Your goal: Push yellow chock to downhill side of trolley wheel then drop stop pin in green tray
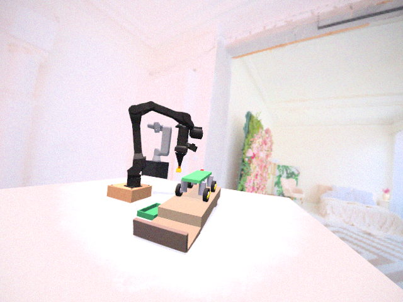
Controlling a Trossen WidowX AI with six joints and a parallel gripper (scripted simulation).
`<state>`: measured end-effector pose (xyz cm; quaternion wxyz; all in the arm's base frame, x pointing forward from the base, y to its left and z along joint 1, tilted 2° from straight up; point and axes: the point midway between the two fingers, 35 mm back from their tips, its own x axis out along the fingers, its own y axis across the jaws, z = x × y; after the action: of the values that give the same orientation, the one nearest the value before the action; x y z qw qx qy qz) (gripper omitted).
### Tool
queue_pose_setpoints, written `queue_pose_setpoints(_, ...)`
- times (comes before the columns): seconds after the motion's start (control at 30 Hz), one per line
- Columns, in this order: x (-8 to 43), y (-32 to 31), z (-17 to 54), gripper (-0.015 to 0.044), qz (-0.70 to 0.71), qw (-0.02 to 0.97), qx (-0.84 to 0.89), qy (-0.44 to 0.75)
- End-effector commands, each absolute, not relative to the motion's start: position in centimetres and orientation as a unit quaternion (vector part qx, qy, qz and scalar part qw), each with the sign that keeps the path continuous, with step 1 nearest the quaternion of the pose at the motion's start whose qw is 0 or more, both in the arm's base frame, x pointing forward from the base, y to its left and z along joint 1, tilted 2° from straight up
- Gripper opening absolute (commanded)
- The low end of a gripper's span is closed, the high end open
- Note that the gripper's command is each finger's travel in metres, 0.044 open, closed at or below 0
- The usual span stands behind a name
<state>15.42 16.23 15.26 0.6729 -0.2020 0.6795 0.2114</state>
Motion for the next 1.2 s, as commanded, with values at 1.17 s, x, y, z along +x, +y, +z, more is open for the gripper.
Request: queue_pose_setpoints(1.17, 15.45, 16.16, 15.28, 0.0, -0.226, 0.666, 0.226, 0.673)
